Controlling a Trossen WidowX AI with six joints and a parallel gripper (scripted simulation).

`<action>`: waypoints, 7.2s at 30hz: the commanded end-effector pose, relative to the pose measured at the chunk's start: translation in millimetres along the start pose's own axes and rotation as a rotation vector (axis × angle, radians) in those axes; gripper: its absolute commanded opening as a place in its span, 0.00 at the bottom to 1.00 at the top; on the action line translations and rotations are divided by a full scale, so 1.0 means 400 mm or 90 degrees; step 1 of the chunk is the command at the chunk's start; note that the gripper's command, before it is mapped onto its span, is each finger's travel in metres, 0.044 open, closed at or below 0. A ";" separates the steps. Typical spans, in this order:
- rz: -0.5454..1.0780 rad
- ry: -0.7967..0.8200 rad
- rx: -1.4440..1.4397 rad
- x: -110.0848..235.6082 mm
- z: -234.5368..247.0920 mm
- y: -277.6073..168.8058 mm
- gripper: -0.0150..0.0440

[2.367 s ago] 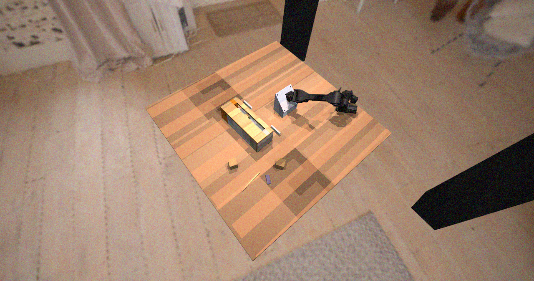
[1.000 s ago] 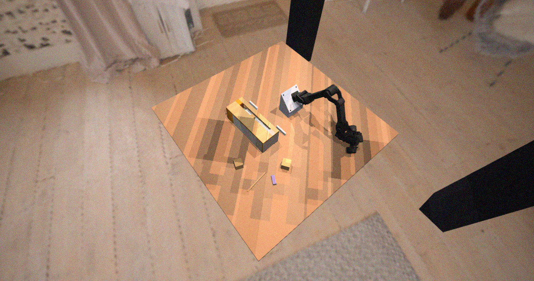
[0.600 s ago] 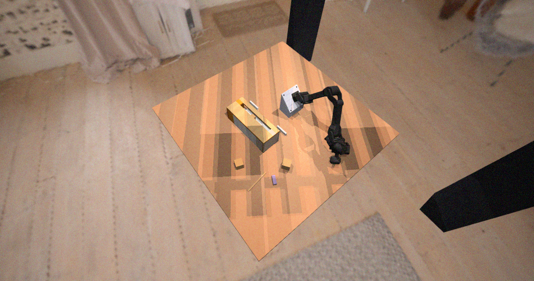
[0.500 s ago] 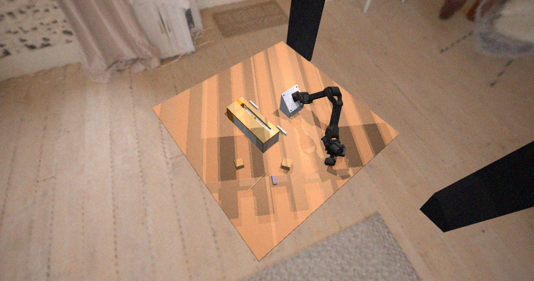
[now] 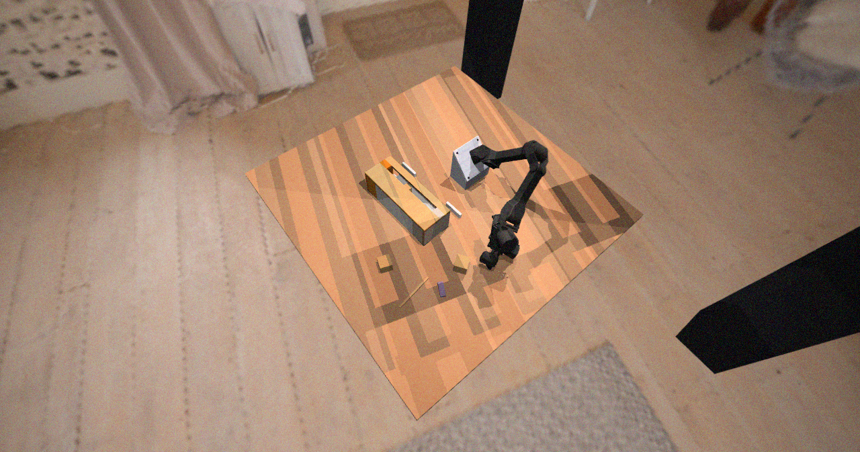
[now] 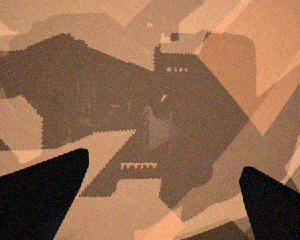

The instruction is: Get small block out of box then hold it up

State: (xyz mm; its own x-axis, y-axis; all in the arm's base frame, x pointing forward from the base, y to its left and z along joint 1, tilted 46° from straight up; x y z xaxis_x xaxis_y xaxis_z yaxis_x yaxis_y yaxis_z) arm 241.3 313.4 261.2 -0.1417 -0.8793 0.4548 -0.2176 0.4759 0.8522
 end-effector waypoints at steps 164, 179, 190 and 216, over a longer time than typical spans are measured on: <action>0.409 0.111 -0.163 0.488 0.020 -1.278 0.93; 0.449 0.015 -0.297 0.667 -0.001 -1.271 0.74; 0.360 -0.200 -0.913 0.674 0.031 -1.293 0.74; -0.134 -0.426 -2.213 0.696 0.095 -1.332 0.74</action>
State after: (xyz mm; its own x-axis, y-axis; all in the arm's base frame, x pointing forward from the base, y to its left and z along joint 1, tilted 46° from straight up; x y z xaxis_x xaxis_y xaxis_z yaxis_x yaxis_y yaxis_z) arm 290.0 -178.9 -68.4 -0.1809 -0.5618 0.8073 0.5442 -0.7409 -0.3936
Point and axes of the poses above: the point midway between the two fingers, 35 mm back from their tips, its own x axis back along the fingers, its own z axis across the jaws, y = z × x, the point moved 2 cm from there along x, back along the fingers, and after that the axes turned 12 degrees about -x, right-handed, at the moved point
